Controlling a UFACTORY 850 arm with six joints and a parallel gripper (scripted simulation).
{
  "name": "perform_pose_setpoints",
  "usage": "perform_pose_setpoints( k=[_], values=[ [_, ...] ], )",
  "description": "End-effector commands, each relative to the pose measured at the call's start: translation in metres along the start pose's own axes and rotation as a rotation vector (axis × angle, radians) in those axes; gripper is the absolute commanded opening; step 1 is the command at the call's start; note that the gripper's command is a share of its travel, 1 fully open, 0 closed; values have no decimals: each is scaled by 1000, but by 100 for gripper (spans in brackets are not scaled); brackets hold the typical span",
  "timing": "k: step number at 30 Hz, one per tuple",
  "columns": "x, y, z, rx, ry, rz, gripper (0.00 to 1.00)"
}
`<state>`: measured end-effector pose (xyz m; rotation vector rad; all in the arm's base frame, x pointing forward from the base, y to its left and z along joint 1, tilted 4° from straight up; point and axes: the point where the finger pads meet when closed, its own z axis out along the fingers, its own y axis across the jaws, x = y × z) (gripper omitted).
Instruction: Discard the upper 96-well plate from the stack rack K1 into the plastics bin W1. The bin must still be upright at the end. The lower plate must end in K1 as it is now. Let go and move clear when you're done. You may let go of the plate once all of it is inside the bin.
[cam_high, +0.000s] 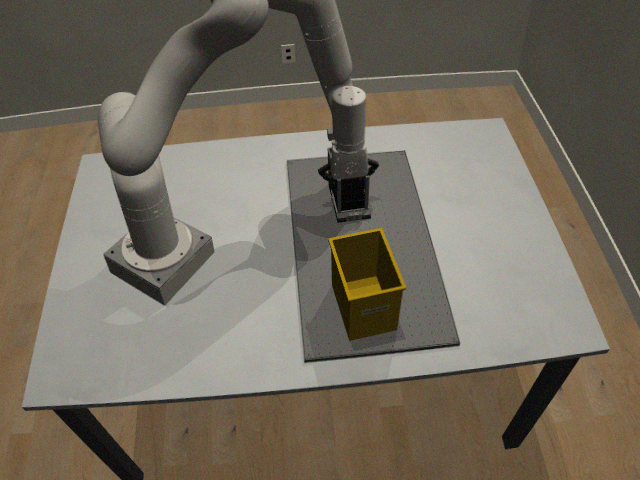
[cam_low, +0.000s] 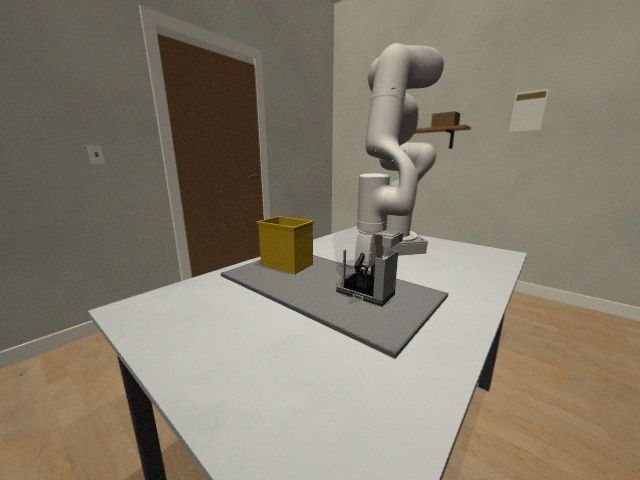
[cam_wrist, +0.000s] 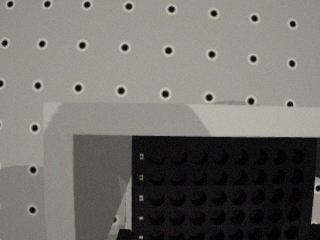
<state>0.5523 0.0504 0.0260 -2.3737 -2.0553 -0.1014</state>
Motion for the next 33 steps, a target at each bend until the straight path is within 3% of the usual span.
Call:
perform_pose_setpoints(
  k=[1, 33],
  values=[
    [0, 1, -1, -2, 0, 0, 0],
    [0, 1, -5, -2, 1, 0, 0]
  ],
)
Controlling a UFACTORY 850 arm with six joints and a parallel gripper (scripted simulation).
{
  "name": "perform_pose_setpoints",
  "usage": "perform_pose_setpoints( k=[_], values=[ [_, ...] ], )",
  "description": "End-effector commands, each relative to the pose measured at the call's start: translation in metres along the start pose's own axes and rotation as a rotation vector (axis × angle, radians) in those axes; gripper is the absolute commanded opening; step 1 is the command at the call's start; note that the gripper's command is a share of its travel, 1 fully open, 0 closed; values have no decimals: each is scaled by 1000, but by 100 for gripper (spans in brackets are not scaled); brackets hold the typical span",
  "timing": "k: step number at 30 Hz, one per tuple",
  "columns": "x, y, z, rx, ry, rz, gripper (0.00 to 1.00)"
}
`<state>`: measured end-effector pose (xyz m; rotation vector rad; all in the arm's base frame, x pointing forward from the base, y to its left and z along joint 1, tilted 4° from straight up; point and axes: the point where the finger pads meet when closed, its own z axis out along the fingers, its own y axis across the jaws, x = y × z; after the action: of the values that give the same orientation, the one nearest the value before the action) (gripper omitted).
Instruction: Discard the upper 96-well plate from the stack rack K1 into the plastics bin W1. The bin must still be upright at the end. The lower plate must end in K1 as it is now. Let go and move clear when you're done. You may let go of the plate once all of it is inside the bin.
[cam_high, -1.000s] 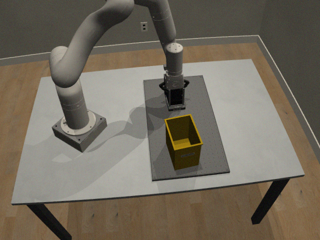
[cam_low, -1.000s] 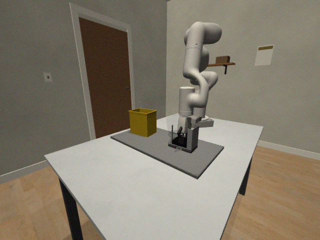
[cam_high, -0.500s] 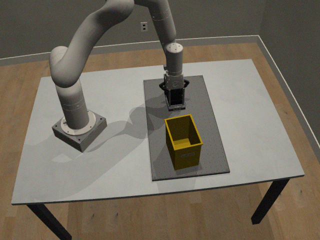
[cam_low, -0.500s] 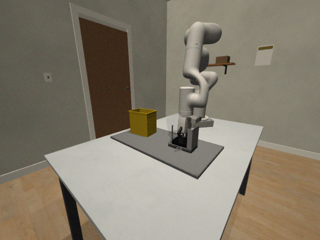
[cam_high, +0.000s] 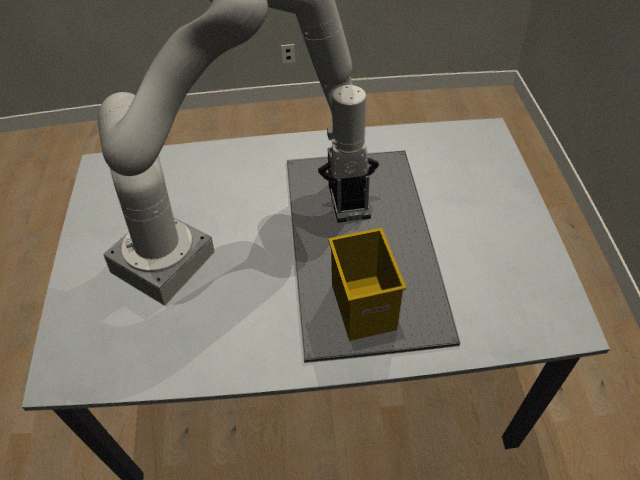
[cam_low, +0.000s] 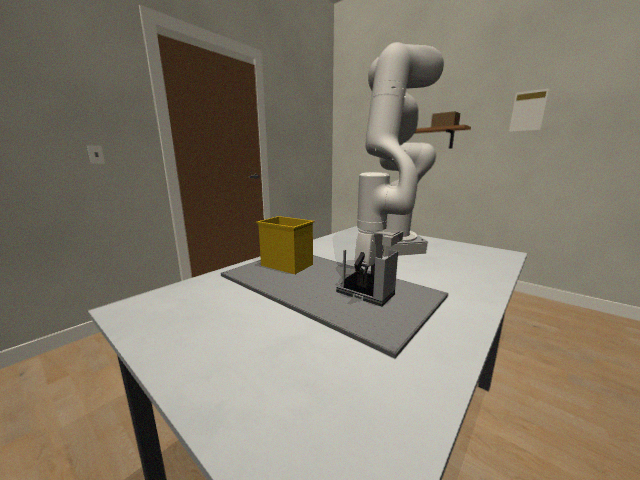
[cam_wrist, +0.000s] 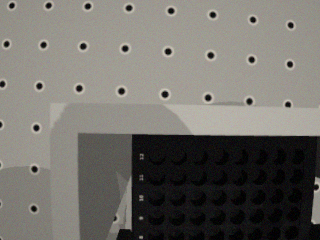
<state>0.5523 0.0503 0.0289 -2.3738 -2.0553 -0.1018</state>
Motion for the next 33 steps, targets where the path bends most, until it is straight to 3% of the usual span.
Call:
perform_pose_setpoints(
  k=[1, 33],
  values=[
    [0, 1, -3, -2, 0, 0, 0],
    [0, 1, -18, -2, 0, 0, 0]
  ],
)
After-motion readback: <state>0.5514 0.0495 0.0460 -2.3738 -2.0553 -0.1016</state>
